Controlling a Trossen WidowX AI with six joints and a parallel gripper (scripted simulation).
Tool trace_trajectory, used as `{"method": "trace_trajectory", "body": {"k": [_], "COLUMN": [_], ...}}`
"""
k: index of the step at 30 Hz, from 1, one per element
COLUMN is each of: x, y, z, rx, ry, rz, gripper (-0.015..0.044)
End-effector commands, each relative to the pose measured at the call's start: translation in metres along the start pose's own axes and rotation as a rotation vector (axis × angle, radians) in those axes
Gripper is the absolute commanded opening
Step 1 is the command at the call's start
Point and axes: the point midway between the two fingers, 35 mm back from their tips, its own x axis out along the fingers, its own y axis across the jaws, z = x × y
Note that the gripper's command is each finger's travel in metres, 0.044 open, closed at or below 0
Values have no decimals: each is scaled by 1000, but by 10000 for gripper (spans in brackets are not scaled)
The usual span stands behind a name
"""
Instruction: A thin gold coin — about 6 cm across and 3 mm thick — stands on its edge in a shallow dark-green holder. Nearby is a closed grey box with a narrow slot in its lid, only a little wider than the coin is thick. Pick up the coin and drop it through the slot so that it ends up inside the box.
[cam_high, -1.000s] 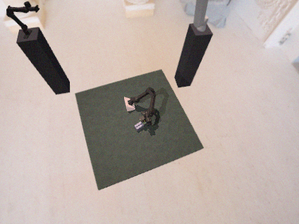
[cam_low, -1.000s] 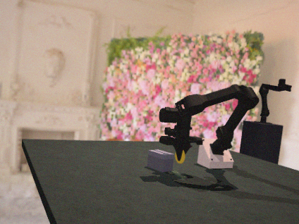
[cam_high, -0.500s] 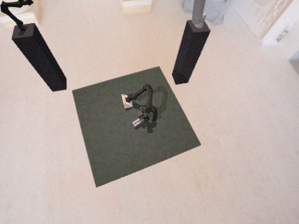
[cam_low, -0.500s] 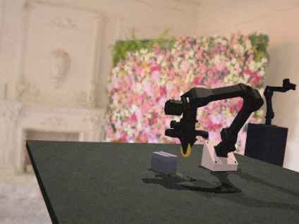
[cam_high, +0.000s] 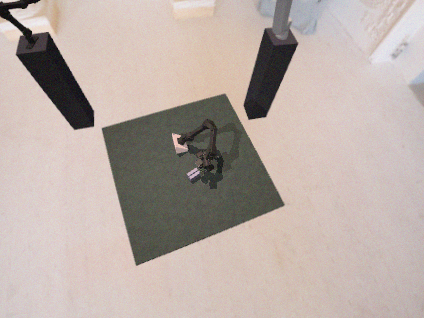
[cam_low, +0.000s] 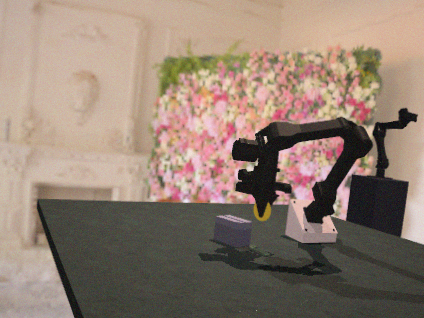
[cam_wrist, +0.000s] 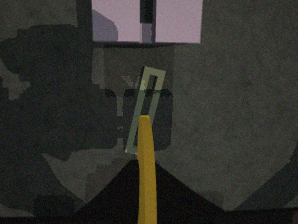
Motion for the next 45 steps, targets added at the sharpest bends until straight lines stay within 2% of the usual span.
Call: {"method": "trace_trajectory", "body": {"k": [1, 45], "x": [0, -1], "y": [2, -4], "z": [3, 111], "rx": [-14, -15], "ry": [0, -4], "rz": [-1, -1], "gripper": [0, 0]}}
